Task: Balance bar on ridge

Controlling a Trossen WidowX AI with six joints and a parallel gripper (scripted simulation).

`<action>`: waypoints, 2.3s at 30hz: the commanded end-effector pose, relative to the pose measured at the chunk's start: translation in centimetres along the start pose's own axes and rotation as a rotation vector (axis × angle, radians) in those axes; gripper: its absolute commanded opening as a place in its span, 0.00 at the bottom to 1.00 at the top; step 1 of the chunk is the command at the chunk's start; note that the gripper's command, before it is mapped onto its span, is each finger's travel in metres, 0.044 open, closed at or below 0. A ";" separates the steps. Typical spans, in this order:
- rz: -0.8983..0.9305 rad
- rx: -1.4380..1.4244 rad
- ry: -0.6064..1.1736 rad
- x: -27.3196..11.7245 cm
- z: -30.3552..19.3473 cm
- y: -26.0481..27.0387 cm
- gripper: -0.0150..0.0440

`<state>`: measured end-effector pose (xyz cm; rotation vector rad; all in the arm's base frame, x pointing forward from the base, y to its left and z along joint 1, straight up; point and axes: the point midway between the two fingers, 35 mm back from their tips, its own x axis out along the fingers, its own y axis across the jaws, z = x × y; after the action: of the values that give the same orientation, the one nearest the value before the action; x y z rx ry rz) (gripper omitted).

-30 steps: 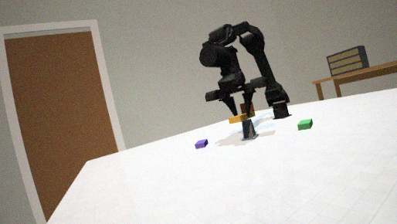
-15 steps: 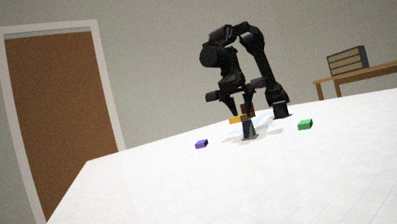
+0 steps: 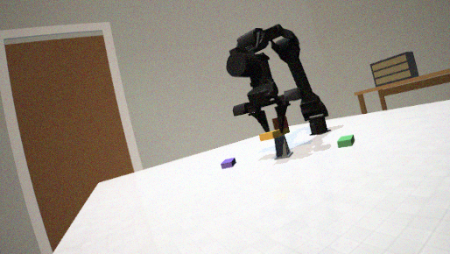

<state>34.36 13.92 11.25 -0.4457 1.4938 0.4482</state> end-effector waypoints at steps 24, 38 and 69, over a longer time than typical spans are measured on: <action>0.001 0.003 -0.001 0.3 0.0 0.0 0.25; 0.001 0.003 -0.001 0.4 0.0 0.0 0.25; 0.001 0.003 -0.001 0.6 0.0 0.0 0.25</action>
<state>34.40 13.95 10.91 -0.4442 1.4902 0.4484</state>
